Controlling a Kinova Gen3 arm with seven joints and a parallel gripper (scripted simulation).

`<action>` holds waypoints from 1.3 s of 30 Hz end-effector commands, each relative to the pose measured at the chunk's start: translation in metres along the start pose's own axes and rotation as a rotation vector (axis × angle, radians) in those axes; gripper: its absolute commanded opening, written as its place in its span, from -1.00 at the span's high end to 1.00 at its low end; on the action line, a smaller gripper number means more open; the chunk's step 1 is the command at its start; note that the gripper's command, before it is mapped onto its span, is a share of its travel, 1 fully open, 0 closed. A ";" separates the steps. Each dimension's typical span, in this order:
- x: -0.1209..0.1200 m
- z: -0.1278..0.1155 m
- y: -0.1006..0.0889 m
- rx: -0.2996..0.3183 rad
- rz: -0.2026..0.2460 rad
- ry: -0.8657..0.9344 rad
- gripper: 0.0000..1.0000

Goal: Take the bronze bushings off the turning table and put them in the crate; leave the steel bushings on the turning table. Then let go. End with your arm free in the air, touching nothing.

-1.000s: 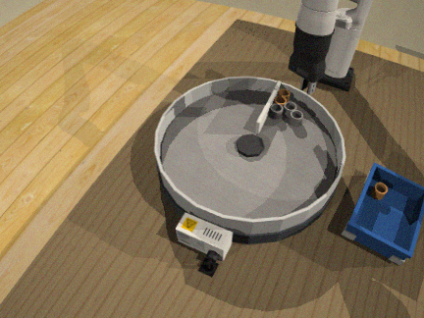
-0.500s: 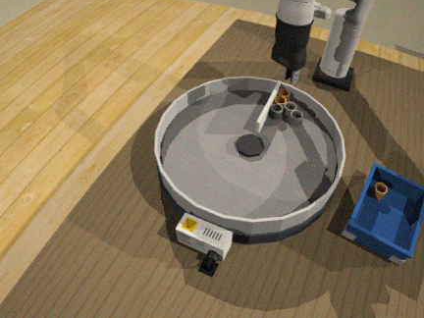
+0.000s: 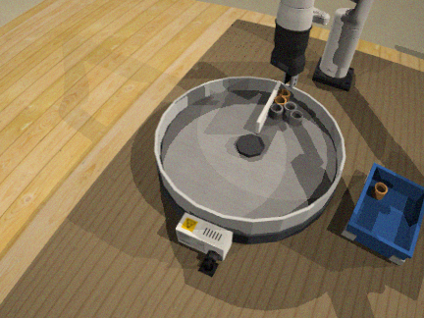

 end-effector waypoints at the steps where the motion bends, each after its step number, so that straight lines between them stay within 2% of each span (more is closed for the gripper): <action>1: 0.000 0.000 0.000 -0.001 0.000 0.000 0.21; 3: 0.000 0.000 0.000 -0.001 0.000 0.000 0.21; 8: 0.000 0.000 0.013 -0.003 0.000 0.001 0.21; 39: 0.000 0.000 0.021 -0.003 0.000 0.001 0.21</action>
Point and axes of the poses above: the point where the finger pads meet when closed, its own y axis out along the fingers, its own x axis across the jaws, z = x × y, the point moved 8 cm from there along -y, back along the fingers, and after that the axes turned 2 degrees about y, right-handed, at the moved point
